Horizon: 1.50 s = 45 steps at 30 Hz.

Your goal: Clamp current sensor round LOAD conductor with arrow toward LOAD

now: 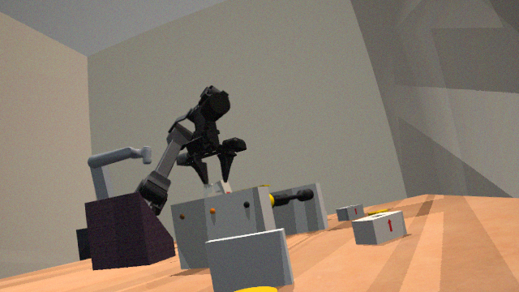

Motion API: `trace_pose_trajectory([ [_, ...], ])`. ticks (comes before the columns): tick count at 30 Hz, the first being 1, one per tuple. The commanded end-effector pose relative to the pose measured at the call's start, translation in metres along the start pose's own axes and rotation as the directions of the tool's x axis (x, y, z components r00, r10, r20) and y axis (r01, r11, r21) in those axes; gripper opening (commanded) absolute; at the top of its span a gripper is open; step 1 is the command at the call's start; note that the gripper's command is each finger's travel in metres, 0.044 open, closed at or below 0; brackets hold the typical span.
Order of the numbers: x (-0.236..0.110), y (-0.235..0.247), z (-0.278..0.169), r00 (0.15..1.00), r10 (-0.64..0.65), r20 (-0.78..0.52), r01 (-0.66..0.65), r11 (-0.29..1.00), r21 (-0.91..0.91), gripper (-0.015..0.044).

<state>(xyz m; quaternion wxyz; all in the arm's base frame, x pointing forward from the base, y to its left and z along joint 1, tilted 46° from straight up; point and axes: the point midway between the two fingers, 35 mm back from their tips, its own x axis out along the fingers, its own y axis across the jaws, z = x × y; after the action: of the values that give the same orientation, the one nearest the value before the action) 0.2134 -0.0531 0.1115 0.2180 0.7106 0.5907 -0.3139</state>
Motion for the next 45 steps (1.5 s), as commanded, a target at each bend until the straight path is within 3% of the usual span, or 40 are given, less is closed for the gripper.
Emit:
trace_pose_trajectory([
  [1, -0.009, 0.001, 0.000, 0.997, 0.079, 0.006, -0.079, 0.997, 0.024, 0.0000],
  [7, -0.020, 0.007, 0.000, 0.975, 0.219, 0.018, -0.220, 0.973, 0.069, 0.0000],
  [24, -0.026, 0.082, 0.007, 0.973, 0.230, 0.026, -0.231, 0.970, 0.069, 0.0000],
  [39, -0.012, 0.163, 0.009, 0.970, 0.241, 0.019, -0.242, 0.968, 0.067, 0.0000],
  [45, -0.008, 0.171, 0.009, 0.970, 0.242, 0.018, -0.243, 0.968, 0.067, 0.0000],
])
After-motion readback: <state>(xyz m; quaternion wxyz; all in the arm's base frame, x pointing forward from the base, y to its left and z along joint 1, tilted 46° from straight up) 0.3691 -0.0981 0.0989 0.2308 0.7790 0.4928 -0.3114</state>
